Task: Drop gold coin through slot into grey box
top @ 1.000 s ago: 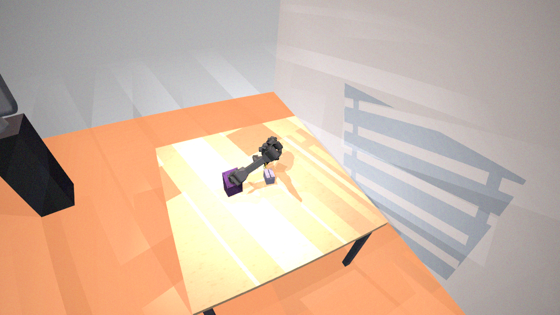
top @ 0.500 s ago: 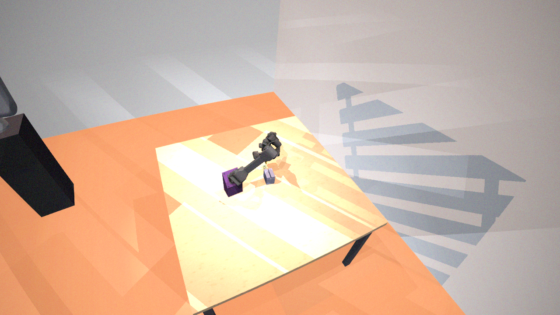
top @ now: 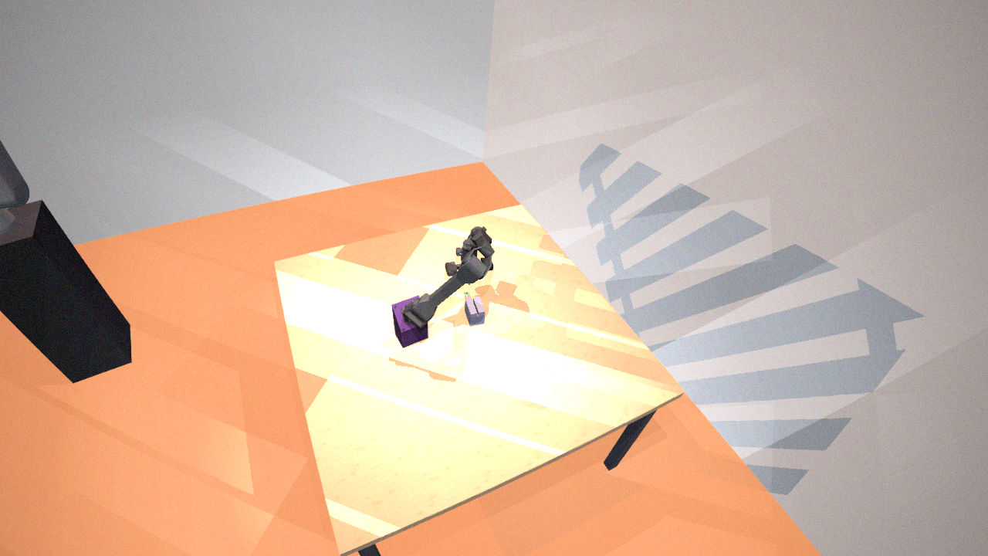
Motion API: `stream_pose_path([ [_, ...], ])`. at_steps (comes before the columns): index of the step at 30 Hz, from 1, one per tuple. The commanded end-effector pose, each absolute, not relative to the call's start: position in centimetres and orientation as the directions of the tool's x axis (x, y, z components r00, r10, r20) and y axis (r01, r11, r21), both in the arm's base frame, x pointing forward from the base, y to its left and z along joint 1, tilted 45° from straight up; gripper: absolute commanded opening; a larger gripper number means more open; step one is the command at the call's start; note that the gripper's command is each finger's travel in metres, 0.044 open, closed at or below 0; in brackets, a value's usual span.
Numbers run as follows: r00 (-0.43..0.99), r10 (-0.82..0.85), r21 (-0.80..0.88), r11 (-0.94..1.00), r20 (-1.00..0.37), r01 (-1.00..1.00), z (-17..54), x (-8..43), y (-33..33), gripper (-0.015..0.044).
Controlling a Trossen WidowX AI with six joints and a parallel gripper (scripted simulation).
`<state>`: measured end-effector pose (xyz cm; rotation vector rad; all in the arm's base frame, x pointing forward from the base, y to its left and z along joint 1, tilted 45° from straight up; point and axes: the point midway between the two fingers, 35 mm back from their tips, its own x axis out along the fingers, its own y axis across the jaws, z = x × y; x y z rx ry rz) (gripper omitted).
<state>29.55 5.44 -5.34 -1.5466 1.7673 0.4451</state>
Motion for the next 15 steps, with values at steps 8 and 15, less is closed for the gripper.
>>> stream_pose_path([
  [8, -0.007, -0.697, -0.185, 0.2, -0.717, -0.962, -4.1, 29.4, 4.6, 0.0],
  [15, -0.007, -0.697, -0.184, 0.2, -0.717, -0.962, -2.8, 29.1, 3.3, 0.0],
])
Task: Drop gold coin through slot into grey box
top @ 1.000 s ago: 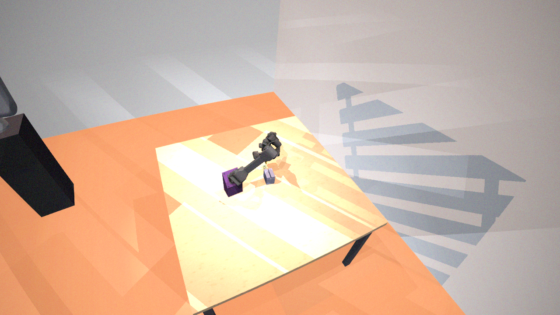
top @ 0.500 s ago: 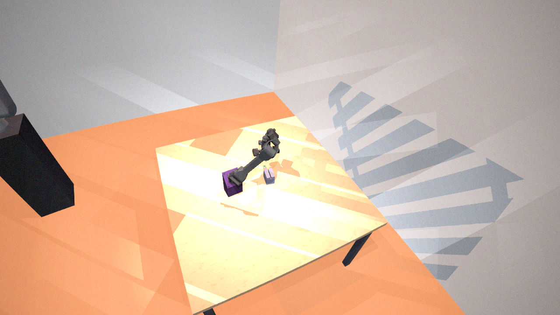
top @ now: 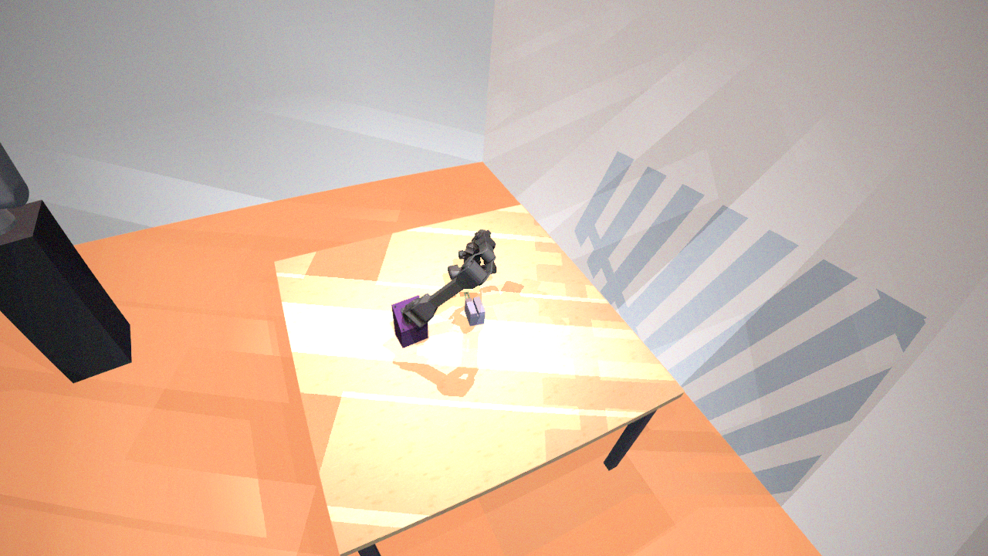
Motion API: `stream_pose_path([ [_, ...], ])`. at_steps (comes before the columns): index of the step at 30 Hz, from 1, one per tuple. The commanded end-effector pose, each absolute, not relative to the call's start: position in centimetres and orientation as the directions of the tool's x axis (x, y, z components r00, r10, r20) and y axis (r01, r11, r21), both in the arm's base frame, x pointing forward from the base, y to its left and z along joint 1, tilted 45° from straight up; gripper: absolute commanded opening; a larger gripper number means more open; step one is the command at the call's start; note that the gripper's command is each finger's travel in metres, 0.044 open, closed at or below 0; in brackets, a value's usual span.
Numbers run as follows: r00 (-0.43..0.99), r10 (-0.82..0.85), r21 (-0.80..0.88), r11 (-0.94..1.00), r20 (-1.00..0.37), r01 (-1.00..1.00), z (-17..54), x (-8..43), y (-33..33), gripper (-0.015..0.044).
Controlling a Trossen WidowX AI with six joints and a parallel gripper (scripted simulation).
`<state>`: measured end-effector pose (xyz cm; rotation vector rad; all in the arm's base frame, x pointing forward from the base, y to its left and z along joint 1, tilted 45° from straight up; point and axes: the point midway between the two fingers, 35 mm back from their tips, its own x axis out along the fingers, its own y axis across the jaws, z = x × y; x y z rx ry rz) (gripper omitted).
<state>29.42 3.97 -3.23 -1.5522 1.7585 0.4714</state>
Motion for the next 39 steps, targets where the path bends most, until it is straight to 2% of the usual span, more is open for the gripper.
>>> stream_pose_path([
  [1, -0.007, -0.697, -0.184, 0.2, -0.717, -0.962, -2.6, 29.0, 3.1, 0.0],
  [29, -0.01, -0.702, -0.184, 0.2, -0.712, -0.963, 2.0, 26.6, -1.8, 0.0],
  [39, -0.007, -0.698, -0.19, 0.204, -0.716, -0.96, 1.9, 27.0, -1.6, 0.0],
])
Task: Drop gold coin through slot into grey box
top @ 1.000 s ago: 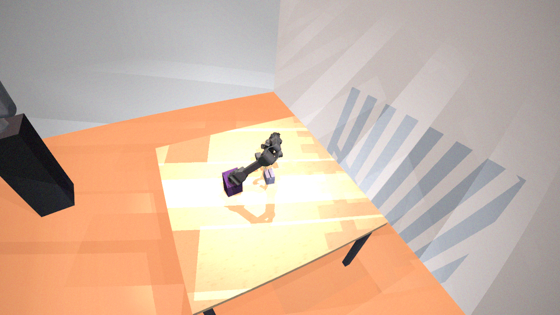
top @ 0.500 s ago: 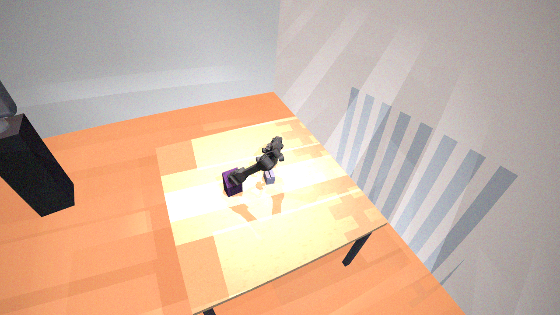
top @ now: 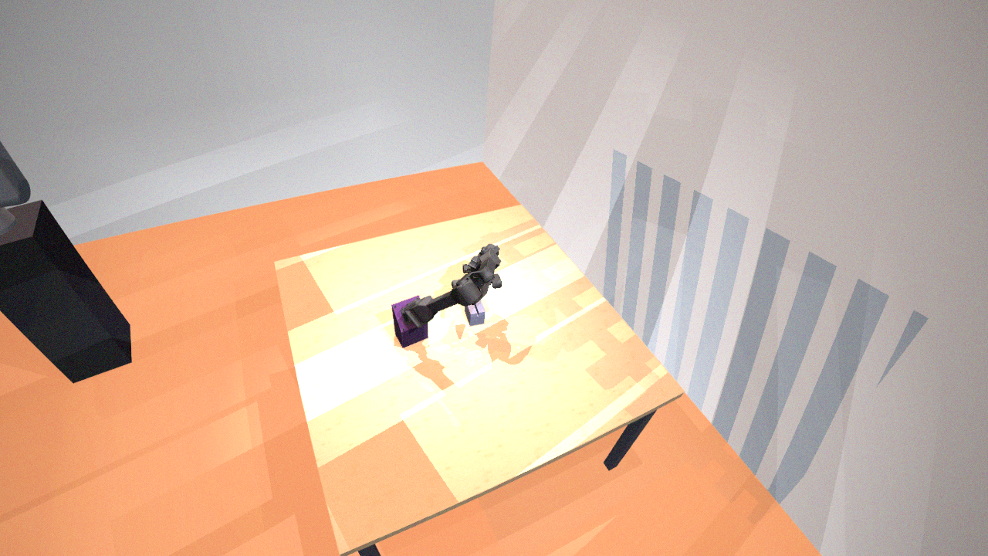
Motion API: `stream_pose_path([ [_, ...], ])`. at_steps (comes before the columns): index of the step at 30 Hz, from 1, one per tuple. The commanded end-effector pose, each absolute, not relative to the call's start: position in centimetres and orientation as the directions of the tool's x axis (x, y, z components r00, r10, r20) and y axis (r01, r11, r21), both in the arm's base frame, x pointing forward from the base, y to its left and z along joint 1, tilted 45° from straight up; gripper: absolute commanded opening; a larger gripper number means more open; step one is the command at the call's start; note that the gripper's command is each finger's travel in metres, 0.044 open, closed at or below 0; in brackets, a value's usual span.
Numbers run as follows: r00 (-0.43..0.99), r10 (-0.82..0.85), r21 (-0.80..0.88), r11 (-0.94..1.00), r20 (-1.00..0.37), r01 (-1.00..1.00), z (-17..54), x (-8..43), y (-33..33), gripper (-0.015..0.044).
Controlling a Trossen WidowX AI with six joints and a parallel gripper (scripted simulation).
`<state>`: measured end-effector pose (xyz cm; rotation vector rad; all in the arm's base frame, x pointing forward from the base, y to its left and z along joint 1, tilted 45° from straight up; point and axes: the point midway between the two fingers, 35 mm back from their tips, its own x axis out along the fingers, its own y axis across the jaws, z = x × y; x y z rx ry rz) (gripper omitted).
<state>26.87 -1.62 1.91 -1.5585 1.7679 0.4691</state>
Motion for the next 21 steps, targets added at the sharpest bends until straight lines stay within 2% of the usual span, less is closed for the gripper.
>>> stream_pose_path([
  [1, -0.007, -0.698, -0.19, 0.204, -0.716, -0.96, 1.92, 26.95, -1.57, 0.0],
  [21, -0.007, -0.698, -0.179, 0.193, -0.716, -0.965, 2.05, 26.36, -2.14, 0.0],
])
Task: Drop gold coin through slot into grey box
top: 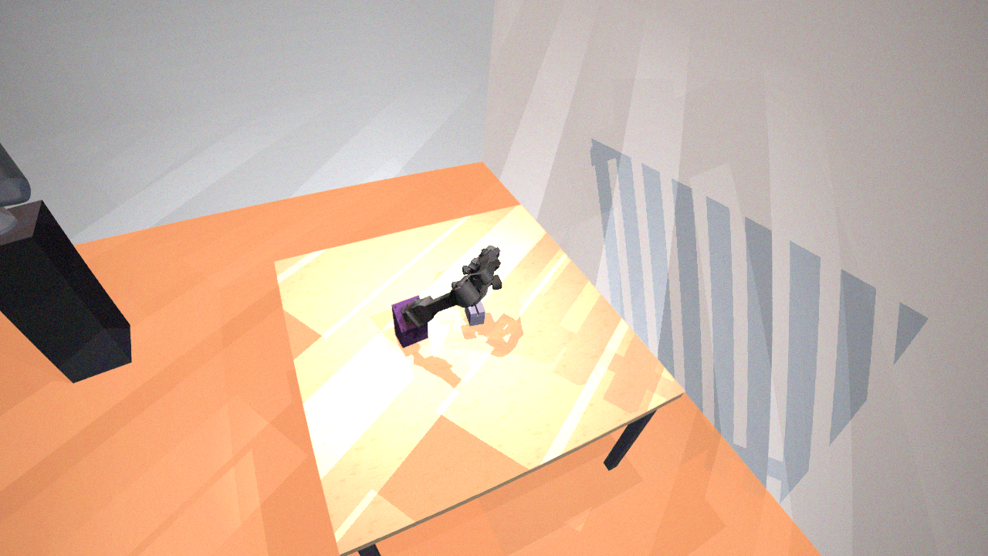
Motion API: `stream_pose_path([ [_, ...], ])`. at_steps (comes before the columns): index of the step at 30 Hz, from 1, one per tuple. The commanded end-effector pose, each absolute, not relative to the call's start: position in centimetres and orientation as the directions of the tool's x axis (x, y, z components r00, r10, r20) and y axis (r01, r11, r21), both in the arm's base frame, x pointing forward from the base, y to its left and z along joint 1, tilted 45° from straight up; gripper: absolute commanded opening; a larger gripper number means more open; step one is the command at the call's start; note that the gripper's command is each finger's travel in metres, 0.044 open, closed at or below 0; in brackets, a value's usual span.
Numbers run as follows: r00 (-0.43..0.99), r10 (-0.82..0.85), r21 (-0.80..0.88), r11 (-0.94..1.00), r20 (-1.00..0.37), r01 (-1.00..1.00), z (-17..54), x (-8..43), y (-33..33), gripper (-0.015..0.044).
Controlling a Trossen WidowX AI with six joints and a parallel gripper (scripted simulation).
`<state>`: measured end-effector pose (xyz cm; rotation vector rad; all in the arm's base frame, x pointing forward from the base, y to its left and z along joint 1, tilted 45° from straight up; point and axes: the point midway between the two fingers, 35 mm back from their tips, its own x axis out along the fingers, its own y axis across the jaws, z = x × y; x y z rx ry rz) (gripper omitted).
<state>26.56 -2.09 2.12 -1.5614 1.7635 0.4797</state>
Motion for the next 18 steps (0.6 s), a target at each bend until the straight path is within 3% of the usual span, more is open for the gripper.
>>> stream_pose_path([
  [1, -0.007, -0.698, -0.18, 0.194, -0.716, -0.964, 2.04, 26.37, -2.1, 0.0],
  [18, -0.005, -0.695, -0.183, 0.197, -0.719, -0.963, 1.78, 26.53, -2.3, 0.0],
])
